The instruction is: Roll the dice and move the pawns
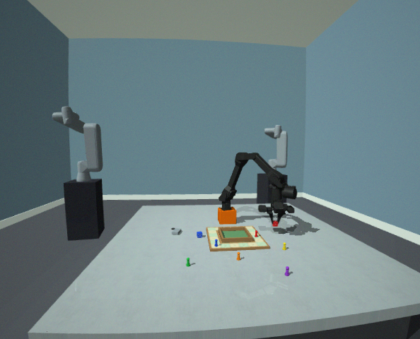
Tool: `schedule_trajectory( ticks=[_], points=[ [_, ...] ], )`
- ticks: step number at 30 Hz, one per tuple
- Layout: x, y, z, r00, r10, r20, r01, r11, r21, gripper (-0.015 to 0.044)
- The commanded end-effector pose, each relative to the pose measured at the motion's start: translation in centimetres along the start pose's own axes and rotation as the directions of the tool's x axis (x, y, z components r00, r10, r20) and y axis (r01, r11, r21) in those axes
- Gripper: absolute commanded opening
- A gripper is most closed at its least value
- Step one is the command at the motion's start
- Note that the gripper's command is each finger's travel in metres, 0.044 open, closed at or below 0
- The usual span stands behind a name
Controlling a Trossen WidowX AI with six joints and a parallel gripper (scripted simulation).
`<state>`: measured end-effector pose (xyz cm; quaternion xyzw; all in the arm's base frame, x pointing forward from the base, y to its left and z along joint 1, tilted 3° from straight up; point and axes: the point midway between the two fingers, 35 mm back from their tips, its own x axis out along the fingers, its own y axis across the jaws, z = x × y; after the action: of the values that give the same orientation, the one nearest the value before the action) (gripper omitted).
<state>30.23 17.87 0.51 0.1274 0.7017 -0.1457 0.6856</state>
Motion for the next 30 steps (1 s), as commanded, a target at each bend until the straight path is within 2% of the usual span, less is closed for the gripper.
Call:
schedule_trajectory(
  ticks=[1,6,11,30],
  points=[
    [-3.4,-0.1,0.0,1.000,0.006,0.010,-0.006,1.000,0.004,0.0000],
    [-6.5,-0.5,-0.3,1.000,0.006,0.009,-0.006,1.000,0.004,0.0000],
    [-6.4,-1.3,0.3,1.000,0.006,0.010,-0.006,1.000,-0.003,0.0000],
    [-4.6,-11.5,5.3,1.000,-0.001,0.017,0.003,0.996,-0.092,0.0000]
  ],
)
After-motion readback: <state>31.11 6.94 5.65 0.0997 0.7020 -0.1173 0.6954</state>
